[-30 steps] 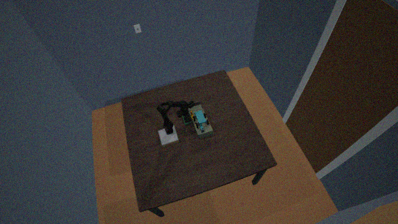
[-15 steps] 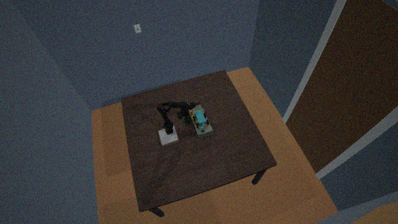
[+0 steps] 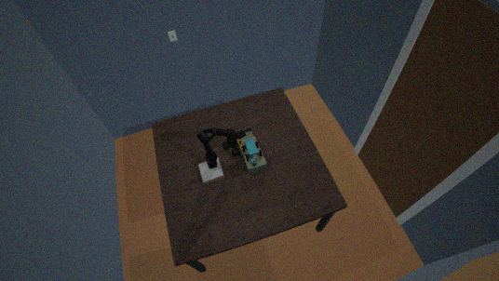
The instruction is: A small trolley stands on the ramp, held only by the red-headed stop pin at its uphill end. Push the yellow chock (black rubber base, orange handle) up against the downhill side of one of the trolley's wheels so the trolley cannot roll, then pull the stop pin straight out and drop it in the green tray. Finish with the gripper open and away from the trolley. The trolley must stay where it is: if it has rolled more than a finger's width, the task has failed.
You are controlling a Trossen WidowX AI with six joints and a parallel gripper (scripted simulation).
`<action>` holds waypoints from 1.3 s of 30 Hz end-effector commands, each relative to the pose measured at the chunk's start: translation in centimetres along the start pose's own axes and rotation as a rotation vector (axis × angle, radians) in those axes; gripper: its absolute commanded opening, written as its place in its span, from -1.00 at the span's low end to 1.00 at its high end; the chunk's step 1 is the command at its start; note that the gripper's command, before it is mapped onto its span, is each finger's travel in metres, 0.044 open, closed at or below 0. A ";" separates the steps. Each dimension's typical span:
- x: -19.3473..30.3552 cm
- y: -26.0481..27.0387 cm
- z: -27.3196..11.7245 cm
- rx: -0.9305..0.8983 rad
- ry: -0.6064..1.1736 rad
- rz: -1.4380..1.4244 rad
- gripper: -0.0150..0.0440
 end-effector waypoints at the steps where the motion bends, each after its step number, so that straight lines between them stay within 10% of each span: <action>1: 0.0 0.3 0.2 0.002 0.000 -0.002 0.15; 8: 0.0 0.7 0.4 0.002 0.000 -0.002 0.15; 14: 0.0 0.4 0.3 0.004 -0.001 -0.001 0.66; 25: -0.2 0.1 -2.1 0.002 0.000 -0.002 0.66; 29: -0.1 -0.1 -3.0 0.002 0.000 -0.002 1.00; 39: -0.1 -0.6 -6.2 0.002 0.000 -0.002 1.00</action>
Point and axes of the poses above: the point midway between the two fingers, 35 mm back from their tips, its own z axis out along the fingers, its own y axis across the jaws, x = y × z, the point moved 9 cm from there along -z, back along the fingers, and after that the axes turned 1 degree about -z, right-handed, at the moved point
